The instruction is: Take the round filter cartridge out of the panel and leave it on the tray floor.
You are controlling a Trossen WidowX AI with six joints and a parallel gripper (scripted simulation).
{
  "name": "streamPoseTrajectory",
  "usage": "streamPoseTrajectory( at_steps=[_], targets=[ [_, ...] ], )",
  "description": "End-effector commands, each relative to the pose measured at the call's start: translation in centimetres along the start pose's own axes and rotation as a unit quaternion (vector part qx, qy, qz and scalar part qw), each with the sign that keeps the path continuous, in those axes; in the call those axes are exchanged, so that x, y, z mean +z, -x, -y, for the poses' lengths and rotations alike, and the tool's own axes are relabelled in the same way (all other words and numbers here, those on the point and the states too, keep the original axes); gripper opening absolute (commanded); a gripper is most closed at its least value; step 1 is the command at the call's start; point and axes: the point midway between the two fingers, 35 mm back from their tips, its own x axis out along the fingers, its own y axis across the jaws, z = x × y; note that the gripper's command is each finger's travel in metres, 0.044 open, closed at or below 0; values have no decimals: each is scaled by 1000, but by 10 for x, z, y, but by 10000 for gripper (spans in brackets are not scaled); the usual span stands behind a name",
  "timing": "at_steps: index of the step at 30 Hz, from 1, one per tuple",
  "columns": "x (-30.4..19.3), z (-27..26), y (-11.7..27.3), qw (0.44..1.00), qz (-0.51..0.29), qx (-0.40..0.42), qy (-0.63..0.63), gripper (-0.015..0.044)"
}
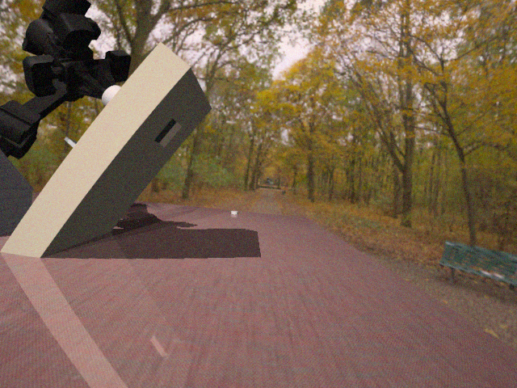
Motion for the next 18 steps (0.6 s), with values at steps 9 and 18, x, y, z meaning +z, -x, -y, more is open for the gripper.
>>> streamPoseTrajectory(
  at_steps=[9,18],
  targets=[
    [-32,25,-5,1000,1,3,4,0],
    [-44,36,-7,1000,-1,0,0,26]
  ],
)
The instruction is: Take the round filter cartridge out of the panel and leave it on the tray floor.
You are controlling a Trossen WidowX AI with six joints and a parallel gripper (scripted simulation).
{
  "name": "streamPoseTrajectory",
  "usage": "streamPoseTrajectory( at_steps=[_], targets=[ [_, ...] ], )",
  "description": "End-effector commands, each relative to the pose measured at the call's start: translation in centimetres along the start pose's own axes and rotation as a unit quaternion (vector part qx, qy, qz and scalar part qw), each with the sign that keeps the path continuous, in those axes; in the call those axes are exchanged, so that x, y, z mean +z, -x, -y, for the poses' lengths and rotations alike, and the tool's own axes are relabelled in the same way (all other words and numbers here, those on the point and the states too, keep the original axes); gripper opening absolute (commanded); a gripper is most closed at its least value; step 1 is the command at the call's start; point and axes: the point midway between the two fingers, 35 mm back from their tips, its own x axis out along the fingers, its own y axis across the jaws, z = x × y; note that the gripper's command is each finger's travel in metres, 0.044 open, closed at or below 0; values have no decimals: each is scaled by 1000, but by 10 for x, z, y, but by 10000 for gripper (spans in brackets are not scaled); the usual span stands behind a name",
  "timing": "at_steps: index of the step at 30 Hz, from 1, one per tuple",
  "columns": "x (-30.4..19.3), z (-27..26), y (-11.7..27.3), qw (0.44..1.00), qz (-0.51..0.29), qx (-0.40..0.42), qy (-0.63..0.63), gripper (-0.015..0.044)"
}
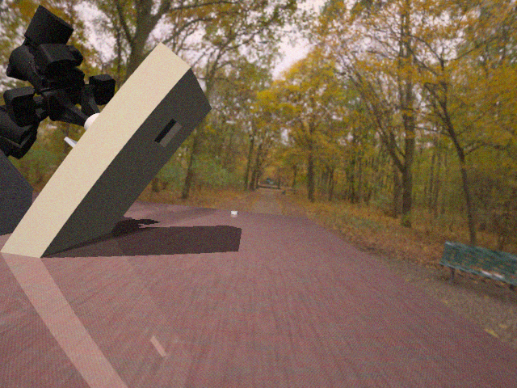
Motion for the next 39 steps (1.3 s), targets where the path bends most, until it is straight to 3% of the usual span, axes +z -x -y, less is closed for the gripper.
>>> streamPoseTrajectory(
  at_steps=[1,3,17,24,28,39],
  targets=[
    [2,-1,0,1000,1,0,1,53],
    [2,-1,0,1000,1,0,1,90],
    [-3,1,0,1000,3,3,4,90],
    [50,-43,8,1000,3,3,5,90],
    [55,-47,9,1000,3,3,5,90],
    [97,-80,54,1000,5,2,8,379]
  ],
)
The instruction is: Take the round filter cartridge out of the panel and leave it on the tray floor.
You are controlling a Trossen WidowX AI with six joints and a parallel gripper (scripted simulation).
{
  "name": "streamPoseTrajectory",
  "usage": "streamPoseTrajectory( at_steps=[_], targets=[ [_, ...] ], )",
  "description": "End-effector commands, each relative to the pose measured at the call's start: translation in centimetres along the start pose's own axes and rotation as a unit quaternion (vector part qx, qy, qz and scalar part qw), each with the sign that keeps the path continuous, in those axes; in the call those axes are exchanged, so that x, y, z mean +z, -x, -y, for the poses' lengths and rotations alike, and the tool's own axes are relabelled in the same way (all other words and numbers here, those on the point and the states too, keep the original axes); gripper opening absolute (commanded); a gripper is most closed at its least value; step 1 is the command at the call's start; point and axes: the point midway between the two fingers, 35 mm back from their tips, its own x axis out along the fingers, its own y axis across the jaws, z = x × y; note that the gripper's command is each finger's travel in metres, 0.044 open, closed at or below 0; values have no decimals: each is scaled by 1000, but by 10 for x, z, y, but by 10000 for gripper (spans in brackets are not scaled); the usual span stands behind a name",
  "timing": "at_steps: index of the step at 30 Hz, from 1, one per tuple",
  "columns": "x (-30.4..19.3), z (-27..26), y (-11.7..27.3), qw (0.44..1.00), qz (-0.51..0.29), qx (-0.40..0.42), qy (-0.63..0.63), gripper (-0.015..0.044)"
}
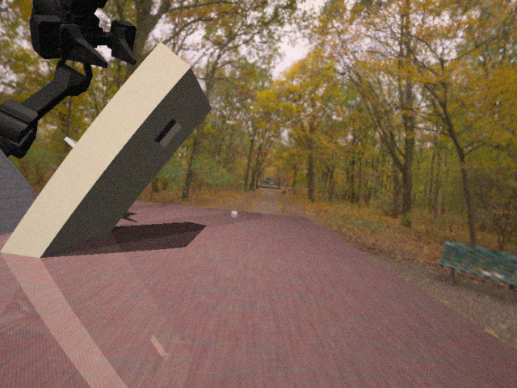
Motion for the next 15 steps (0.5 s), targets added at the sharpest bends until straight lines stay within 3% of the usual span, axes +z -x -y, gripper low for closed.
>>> streamPoseTrajectory(
  at_steps=[1,5,12,15],
  targets=[
    [10,-10,12,1000,0,3,3,405],
    [-10,11,-2,995,-38,-29,83,305],
    [-75,62,-27,930,-188,-69,308,305],
    [-82,67,-28,920,-204,-68,328,305]
  ],
)
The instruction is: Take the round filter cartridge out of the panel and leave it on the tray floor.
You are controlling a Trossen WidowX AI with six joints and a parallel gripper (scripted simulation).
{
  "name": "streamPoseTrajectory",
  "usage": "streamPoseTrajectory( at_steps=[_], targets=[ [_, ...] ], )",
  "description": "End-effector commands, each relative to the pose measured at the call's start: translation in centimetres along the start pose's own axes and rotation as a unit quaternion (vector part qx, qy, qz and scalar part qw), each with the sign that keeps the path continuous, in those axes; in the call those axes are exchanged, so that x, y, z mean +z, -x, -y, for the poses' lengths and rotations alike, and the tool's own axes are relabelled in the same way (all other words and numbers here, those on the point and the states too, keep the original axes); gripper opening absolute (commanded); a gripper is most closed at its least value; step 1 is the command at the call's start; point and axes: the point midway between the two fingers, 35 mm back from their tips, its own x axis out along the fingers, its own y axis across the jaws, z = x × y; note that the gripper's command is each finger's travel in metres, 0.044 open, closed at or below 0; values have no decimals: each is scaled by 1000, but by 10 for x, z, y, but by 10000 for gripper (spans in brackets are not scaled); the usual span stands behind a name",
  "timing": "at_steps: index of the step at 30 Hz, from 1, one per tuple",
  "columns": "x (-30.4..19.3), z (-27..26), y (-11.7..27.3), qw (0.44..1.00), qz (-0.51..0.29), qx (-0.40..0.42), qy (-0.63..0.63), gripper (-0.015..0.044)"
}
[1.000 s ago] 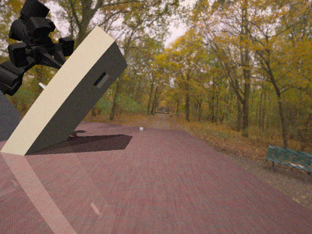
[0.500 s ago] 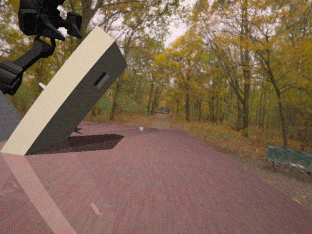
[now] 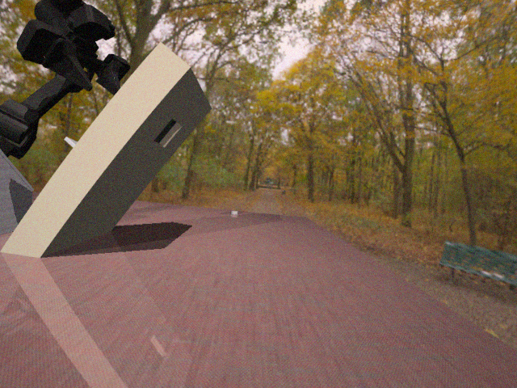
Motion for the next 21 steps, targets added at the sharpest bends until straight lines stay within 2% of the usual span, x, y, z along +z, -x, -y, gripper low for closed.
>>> streamPoseTrajectory(
  at_steps=[1,21],
  targets=[
    [-49,12,-22,984,-102,-8,145,305],
    [-52,14,-41,984,-102,-9,145,305]
  ],
)
